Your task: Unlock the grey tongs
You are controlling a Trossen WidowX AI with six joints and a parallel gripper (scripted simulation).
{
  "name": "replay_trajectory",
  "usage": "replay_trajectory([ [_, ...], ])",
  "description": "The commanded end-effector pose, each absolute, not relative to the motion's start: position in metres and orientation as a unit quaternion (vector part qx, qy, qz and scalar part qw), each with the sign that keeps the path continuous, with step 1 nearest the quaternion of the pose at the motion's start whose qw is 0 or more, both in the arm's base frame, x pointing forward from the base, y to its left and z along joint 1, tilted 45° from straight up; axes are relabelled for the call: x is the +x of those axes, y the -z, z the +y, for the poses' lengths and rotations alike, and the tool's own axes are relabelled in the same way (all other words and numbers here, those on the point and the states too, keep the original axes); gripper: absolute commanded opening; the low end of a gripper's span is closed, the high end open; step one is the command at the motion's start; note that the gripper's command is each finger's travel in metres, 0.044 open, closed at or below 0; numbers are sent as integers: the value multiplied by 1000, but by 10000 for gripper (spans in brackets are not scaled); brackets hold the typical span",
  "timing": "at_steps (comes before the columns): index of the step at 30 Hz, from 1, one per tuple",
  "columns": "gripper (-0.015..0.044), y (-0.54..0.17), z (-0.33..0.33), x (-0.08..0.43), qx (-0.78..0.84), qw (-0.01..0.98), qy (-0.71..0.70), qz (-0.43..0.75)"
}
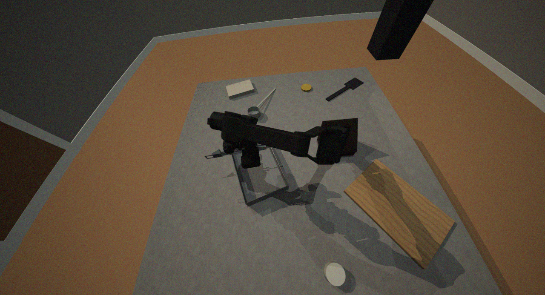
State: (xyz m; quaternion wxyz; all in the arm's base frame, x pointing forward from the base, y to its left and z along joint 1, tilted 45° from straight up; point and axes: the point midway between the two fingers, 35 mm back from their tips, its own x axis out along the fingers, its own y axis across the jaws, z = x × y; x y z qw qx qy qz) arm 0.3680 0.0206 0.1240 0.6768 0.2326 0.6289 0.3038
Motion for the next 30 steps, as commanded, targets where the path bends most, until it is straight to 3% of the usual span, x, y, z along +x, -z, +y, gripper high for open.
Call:
replay_trajectory([
  [1,-150,-128,20,365,228,671,-310,634],
  [11,-150,-132,30,362,219,671,-316,634],
  [30,-150,-207,125,307,72,701,-400,587],
])
